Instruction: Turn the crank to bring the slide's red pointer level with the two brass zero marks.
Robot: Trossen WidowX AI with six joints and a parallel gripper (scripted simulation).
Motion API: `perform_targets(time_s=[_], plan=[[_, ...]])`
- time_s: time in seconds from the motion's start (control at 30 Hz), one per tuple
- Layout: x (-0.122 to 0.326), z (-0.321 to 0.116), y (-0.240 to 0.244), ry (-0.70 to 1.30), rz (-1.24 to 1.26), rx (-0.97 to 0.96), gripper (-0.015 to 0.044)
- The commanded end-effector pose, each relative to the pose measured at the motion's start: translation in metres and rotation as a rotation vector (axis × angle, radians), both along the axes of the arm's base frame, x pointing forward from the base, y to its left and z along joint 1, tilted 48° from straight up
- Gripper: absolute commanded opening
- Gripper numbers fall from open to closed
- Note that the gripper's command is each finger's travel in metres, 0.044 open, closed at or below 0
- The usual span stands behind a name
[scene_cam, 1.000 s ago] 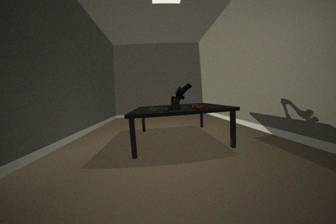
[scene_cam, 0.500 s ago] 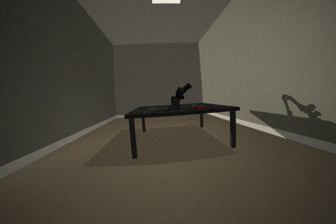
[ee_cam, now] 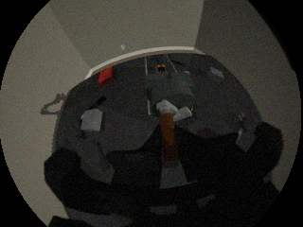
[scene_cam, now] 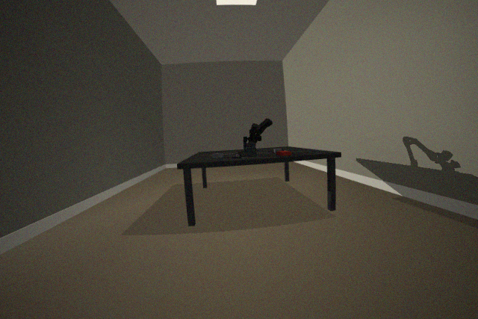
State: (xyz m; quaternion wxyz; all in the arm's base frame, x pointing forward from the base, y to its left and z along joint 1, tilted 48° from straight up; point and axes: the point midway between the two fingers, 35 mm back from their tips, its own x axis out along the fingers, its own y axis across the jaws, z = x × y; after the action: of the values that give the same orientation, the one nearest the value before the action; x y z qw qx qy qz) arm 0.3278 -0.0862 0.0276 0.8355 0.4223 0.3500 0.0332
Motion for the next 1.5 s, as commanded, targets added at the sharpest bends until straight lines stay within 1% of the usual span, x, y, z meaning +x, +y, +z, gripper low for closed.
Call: perform_targets(time_s=[0.0, 1.47], plan=[[-0.003, -0.001, -0.009, 0.001, -0.019, -0.003, 0.0000], [-0.008, -0.015, -0.022, 0.001, -0.019, -0.004, 0.0000]])
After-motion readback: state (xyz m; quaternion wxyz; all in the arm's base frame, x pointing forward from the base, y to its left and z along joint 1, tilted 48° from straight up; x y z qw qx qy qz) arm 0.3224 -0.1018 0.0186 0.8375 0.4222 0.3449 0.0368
